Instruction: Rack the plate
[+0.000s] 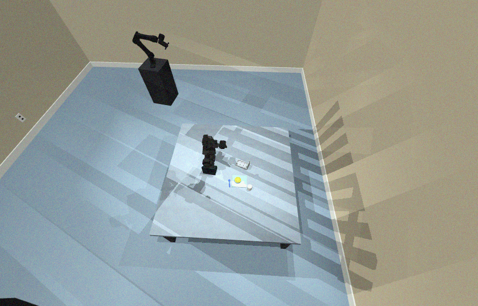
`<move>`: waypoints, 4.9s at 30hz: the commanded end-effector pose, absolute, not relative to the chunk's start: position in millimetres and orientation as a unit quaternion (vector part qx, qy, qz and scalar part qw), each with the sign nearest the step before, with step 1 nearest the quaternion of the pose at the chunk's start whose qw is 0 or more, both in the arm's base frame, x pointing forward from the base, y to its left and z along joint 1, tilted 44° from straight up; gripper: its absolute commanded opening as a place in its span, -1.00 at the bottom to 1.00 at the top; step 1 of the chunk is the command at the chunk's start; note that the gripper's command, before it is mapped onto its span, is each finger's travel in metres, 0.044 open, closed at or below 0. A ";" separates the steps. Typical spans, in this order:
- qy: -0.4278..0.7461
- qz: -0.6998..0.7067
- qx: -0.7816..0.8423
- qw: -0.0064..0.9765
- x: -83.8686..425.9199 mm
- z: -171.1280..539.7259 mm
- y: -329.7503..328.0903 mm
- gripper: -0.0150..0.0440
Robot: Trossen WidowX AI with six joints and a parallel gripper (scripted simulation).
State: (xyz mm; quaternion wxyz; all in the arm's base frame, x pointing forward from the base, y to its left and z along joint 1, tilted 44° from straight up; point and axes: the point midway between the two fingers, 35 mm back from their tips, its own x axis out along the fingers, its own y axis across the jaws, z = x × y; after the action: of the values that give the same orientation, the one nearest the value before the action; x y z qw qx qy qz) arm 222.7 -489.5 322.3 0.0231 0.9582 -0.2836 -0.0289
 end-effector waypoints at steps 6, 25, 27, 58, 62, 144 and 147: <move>-0.315 0.006 0.946 0.074 200.7 365.5 -482.7 0.86; -0.432 0.091 0.852 0.281 98.8 503.0 -432.9 0.86; -0.444 0.098 0.837 0.304 87.6 517.6 -423.4 0.86; -0.550 0.201 0.576 0.570 -4.8 661.2 -234.9 0.86; -0.554 0.205 0.528 0.610 -7.2 675.2 -201.5 0.86; 0.180 0.194 -0.307 0.914 421.3 346.6 75.5 0.86; 0.226 0.202 -0.301 0.904 427.7 319.1 61.7 0.86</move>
State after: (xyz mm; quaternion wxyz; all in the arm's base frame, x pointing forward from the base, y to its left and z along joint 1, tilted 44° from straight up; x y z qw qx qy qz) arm 421.7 74.3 344.8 -0.9146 0.3048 -0.1833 -0.1923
